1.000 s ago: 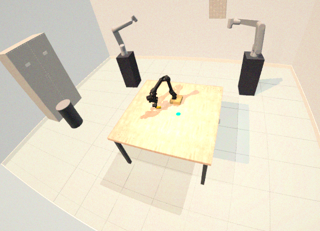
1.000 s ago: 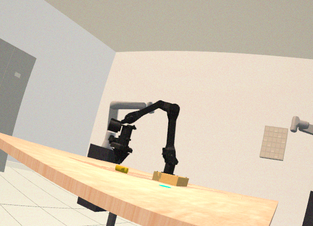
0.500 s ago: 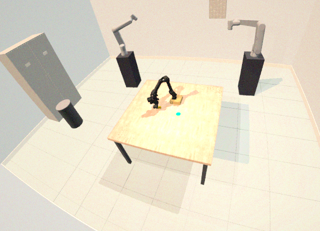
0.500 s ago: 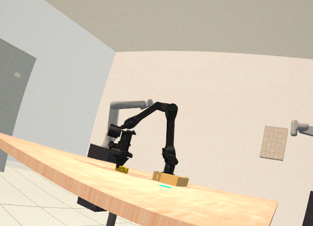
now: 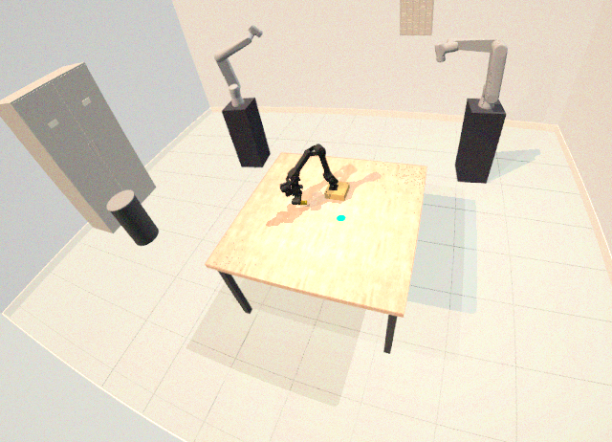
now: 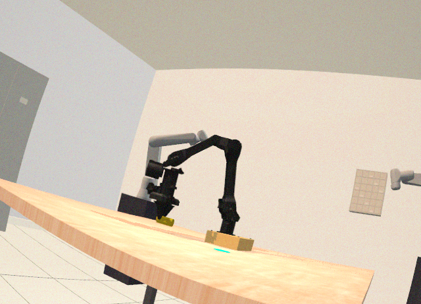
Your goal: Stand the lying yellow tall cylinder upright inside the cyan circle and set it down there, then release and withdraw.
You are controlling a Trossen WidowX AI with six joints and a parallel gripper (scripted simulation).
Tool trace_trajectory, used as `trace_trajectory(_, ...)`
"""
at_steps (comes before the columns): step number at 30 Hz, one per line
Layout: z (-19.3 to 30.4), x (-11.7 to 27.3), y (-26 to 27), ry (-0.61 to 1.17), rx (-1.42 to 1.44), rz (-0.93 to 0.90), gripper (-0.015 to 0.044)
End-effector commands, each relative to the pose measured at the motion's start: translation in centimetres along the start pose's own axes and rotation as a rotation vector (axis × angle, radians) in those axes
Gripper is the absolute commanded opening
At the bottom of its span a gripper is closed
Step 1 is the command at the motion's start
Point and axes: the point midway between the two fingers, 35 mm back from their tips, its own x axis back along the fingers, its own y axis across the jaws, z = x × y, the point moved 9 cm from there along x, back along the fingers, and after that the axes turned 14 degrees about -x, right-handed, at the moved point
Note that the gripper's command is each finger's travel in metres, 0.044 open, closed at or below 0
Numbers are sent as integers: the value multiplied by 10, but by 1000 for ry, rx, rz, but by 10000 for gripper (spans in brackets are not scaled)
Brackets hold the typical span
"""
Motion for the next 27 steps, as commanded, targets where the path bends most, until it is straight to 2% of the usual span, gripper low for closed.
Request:
trace_trajectory(1, -2, 14, 1, -12, 4, -8, 105)
trace_trajectory(21, 2, 77, -2, -12, 4, -8, 105)
trace_trajectory(27, 4, 82, -2, -12, 11, -8, 105)
